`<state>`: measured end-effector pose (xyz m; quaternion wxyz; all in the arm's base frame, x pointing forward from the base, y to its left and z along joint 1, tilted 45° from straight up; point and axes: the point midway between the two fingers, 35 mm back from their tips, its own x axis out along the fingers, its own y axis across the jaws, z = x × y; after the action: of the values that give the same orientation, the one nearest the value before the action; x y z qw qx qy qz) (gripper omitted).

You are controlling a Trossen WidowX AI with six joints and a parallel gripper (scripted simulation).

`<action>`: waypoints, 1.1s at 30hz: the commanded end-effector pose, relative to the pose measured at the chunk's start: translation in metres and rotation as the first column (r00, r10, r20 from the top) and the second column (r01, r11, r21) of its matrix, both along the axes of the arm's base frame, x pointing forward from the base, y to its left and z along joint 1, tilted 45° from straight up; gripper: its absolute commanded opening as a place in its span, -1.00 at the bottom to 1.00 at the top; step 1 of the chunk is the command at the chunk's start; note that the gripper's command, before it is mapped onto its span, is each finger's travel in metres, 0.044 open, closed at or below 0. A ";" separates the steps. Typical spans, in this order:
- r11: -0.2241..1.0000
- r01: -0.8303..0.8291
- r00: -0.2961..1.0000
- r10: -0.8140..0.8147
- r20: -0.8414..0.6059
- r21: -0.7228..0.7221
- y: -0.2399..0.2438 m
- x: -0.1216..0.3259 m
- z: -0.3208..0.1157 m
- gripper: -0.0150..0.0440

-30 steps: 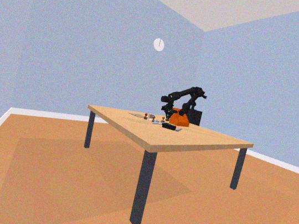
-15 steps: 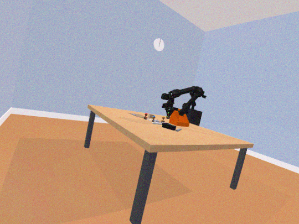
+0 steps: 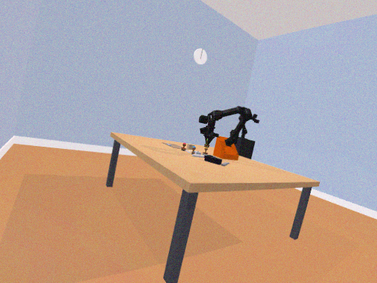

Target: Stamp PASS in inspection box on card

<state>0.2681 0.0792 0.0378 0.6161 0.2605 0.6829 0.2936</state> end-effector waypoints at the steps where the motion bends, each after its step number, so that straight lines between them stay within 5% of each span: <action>1: 0.999 0.048 0.998 -0.049 -0.047 -0.017 -0.015 0.008 -0.015 -0.49; 33: 0.941 0.322 0.885 -0.338 -0.320 -0.102 -0.113 0.018 -0.119 -0.49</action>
<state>0.2854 -0.0320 -0.0780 0.5392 0.4046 0.7281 0.1242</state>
